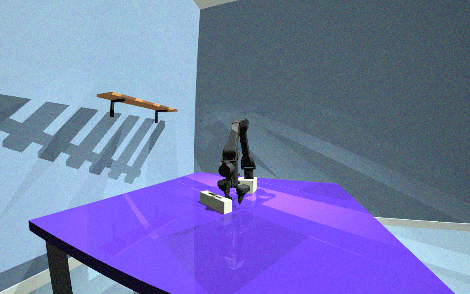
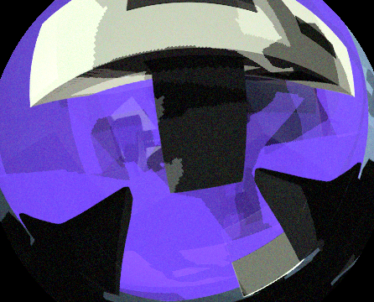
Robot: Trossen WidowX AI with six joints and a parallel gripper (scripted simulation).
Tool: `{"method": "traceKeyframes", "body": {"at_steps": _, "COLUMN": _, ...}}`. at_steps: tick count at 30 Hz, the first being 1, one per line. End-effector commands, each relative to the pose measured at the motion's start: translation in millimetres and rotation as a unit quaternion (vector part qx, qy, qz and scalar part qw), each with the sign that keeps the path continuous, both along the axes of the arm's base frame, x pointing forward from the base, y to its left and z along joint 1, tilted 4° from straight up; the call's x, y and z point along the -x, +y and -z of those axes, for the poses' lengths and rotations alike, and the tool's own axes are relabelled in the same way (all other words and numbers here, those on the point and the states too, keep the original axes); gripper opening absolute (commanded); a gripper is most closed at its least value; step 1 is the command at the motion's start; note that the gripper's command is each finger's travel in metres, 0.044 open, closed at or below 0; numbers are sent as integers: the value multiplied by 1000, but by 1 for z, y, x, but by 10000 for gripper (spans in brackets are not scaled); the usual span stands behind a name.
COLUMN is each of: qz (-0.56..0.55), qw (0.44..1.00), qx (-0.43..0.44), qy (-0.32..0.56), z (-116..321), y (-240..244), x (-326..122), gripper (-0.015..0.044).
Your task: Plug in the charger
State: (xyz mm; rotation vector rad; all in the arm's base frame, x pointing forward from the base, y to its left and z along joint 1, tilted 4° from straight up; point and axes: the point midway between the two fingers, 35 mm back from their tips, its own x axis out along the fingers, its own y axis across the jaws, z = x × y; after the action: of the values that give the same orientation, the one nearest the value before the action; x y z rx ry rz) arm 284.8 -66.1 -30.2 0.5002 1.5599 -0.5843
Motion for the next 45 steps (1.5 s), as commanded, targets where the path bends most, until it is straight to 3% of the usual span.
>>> {"method": "traceKeyframes", "body": {"at_steps": 1, "qz": 2, "qw": 1000, "qx": 1, "qy": -4, "z": -2, "y": 4, "x": 5, "gripper": 440}}
{"method": "traceKeyframes", "body": {"at_steps": 19, "qz": -1, "qw": 1000, "qx": 4, "qy": -3, "z": 1, "y": 13, "x": 17, "gripper": 440}}
{"method": "traceKeyframes", "body": {"at_steps": 30, "qz": -19, "qw": 954, "qx": 185, "qy": -233, "z": -79, "y": 7, "x": 2, "gripper": 440}}
{"method": "traceKeyframes", "body": {"at_steps": 45, "qz": -18, "qw": 953, "qx": 188, "qy": -237, "z": -80, "y": 7, "x": 2, "gripper": 440}}
